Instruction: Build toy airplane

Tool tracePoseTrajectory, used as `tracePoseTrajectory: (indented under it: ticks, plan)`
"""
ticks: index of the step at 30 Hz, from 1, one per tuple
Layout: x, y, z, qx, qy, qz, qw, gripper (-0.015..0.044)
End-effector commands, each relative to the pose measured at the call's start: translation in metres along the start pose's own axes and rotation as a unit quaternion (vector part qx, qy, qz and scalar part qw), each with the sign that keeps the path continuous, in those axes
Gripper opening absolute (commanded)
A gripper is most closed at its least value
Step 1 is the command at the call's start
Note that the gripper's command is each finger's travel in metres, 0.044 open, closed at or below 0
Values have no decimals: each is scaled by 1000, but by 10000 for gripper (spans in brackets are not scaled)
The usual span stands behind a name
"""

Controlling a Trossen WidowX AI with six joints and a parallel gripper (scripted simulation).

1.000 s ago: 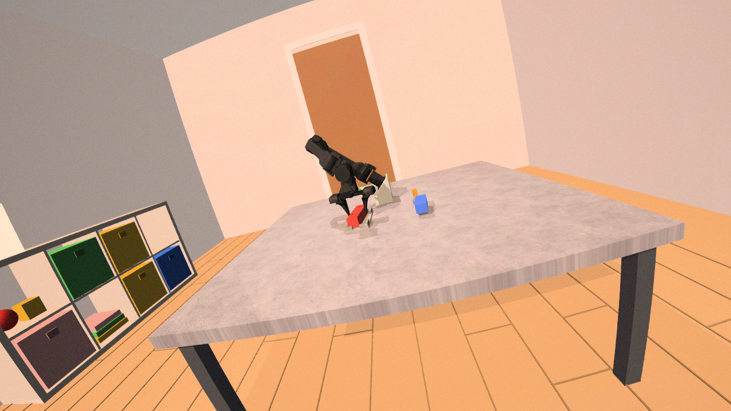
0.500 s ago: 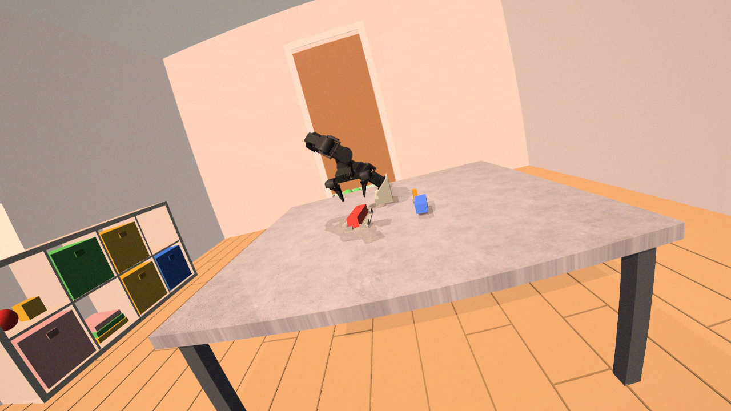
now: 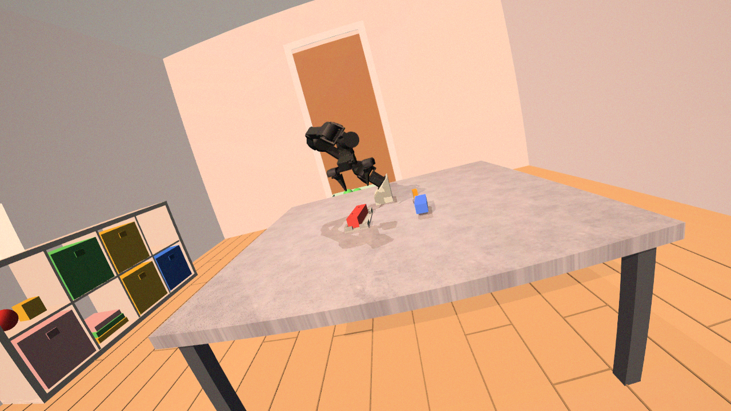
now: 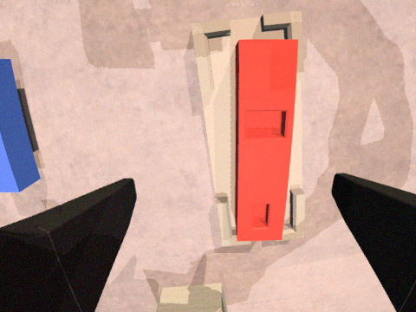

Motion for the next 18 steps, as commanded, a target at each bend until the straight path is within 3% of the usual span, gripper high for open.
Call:
tracePoseTrajectory:
  ticks: [1, 13, 18]
  plan:
    - [43, 8, 1, 3, 10, -1, 1000, 440]
    - [212, 2, 22, 5, -5, -8, 1000, 440]
    - [232, -5, 28, 4, -8, -8, 1000, 440]
Point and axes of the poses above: the point midway between the two fingers, 35 mm back from their tips, its own z axis out along the fingers, its own x axis across the jaws, y = z × x, the point moved 3 cm from there along -z, back along the fingers, and after that the axes turned 4 degrees about z, right-handed, at the moved point
